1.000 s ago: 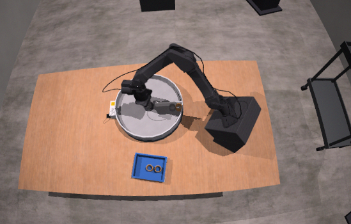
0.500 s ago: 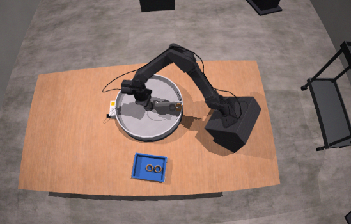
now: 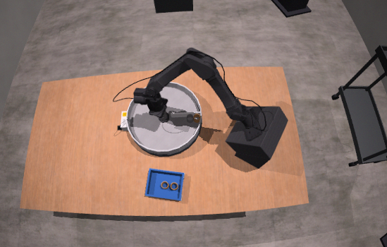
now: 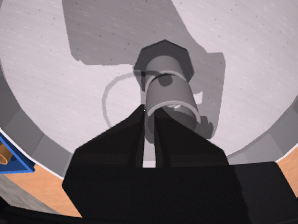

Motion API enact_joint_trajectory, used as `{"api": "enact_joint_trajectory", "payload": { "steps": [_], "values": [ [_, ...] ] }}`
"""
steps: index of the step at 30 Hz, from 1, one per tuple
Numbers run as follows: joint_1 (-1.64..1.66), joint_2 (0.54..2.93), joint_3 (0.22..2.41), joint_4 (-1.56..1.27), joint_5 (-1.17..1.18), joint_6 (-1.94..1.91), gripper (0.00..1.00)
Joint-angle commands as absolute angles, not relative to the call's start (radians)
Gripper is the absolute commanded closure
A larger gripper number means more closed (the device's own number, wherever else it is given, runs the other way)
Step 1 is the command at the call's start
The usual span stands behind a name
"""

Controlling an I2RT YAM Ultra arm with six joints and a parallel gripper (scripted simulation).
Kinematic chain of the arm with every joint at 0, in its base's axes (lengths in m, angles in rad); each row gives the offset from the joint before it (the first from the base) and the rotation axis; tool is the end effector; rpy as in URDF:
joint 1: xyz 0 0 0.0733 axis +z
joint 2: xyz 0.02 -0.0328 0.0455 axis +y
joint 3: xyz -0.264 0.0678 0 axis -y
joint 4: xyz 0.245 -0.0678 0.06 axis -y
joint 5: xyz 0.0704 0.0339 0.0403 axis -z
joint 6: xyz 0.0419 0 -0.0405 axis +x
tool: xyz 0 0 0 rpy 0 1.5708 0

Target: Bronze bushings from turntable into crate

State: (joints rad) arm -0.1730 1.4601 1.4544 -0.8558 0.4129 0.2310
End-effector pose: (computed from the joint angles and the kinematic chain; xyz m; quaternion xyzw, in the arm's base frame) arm 0.2996 -0.0683 0.3571 0.2539 0.8849 -0.1823 0.3453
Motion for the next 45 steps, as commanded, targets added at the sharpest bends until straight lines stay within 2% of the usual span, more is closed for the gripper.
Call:
{"api": "enact_joint_trajectory", "payload": {
  "steps": [1, 45],
  "values": [
    [-0.158, 1.444, 1.493, -0.840, 0.408, 0.225, 1.00],
    [-0.170, 1.460, 1.490, -0.827, 0.406, 0.222, 1.00]
  ]
}}
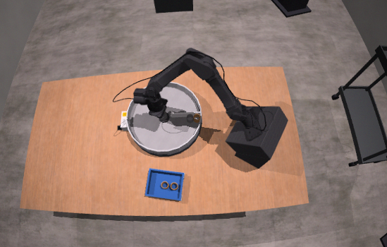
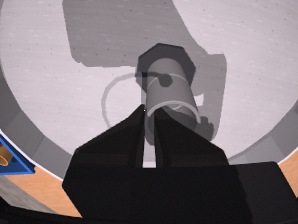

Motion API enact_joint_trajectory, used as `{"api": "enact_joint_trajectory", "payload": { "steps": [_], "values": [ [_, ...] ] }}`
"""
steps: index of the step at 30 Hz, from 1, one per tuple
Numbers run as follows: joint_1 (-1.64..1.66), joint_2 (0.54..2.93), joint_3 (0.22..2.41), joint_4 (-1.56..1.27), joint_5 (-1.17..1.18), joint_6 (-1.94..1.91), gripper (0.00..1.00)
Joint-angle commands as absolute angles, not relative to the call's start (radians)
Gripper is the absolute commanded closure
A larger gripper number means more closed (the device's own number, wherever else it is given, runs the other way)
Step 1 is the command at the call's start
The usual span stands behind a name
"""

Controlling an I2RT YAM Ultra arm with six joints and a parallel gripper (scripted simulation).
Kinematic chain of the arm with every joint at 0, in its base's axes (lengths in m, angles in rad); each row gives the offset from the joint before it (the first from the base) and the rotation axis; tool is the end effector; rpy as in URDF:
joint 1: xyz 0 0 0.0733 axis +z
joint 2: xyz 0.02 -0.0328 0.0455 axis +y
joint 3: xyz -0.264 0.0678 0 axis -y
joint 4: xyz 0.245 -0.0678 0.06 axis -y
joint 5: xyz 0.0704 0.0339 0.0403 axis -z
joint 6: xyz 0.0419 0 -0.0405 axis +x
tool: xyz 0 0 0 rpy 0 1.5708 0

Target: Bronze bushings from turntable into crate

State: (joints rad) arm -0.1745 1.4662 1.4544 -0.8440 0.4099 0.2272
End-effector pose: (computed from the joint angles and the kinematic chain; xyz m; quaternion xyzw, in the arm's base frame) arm 0.3019 -0.0691 0.3562 0.2528 0.8845 -0.1816 0.3475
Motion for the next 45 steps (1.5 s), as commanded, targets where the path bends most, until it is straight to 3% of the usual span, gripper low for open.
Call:
{"api": "enact_joint_trajectory", "payload": {
  "steps": [1, 45],
  "values": [
    [-0.170, 1.460, 1.490, -0.827, 0.406, 0.222, 1.00],
    [-0.177, 1.447, 1.465, -0.817, 0.402, 0.218, 1.00]
  ]
}}
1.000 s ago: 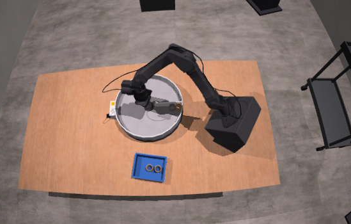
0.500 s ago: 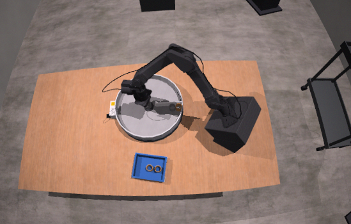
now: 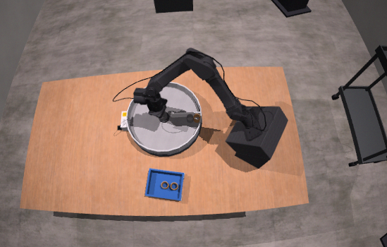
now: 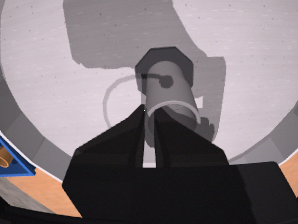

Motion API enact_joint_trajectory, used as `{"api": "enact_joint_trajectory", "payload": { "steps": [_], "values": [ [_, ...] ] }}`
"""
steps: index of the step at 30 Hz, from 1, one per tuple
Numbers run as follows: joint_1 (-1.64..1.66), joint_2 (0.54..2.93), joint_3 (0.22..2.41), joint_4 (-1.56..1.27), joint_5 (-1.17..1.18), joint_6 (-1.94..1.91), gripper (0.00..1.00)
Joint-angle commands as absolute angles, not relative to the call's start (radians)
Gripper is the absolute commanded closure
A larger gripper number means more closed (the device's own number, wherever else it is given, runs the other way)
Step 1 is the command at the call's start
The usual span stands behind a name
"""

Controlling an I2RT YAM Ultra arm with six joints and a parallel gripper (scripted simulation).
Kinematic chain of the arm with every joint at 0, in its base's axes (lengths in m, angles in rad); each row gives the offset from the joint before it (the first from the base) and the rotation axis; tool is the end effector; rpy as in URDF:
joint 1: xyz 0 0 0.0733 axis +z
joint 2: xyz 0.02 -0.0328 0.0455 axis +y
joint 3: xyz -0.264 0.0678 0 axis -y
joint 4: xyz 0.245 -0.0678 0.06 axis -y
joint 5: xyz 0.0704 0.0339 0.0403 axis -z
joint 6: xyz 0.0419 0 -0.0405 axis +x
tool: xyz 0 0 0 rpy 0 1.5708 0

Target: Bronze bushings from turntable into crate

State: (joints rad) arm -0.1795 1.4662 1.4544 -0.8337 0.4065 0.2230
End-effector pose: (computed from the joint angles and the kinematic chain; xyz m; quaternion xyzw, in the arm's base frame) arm 0.3025 -0.0706 0.3569 0.2532 0.8829 -0.1811 0.3515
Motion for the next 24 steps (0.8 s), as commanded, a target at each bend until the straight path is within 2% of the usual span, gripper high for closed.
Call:
{"api": "enact_joint_trajectory", "payload": {
  "steps": [1, 24],
  "values": [
    [-0.177, 1.447, 1.465, -0.817, 0.402, 0.218, 1.00],
    [-0.179, 1.434, 1.453, -0.811, 0.403, 0.217, 1.00]
  ]
}}
